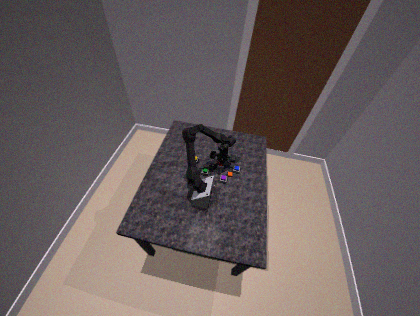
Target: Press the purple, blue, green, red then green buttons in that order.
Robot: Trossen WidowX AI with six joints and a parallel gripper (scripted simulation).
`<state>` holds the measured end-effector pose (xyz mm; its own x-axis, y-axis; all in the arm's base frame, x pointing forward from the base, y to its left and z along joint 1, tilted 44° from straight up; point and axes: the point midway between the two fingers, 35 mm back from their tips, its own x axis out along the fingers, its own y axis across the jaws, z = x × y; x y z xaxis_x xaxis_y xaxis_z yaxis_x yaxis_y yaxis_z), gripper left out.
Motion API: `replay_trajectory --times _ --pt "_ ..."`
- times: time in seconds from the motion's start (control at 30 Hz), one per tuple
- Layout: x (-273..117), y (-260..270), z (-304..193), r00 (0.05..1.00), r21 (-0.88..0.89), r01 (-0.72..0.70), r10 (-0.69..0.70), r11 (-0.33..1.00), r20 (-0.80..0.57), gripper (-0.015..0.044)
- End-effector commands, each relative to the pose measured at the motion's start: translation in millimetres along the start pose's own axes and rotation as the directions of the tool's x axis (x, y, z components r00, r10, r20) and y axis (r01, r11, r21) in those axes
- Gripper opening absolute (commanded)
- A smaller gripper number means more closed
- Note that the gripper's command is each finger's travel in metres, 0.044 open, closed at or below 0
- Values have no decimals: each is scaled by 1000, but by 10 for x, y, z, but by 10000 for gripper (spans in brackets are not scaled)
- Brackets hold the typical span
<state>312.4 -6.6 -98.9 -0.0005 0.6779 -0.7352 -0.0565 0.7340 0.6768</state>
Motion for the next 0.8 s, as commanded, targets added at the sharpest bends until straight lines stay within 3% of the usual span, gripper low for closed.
replay_trajectory --times 0.0,0.37,0.5,0.67,0.77 --pt "28 20 -21 1000 7 -8 8 1000 -5 20" --pt "28 20 -21 1000 7 -8 8 1000 -5 20" --pt "-297 11 -16 1000 7 -5 5 1000 -5 20" --pt "-357 11 -15 1000 7 -5 5 1000 -5 20" --pt "-802 -1 -4 1000 8 -2 2 1000 -6 20"
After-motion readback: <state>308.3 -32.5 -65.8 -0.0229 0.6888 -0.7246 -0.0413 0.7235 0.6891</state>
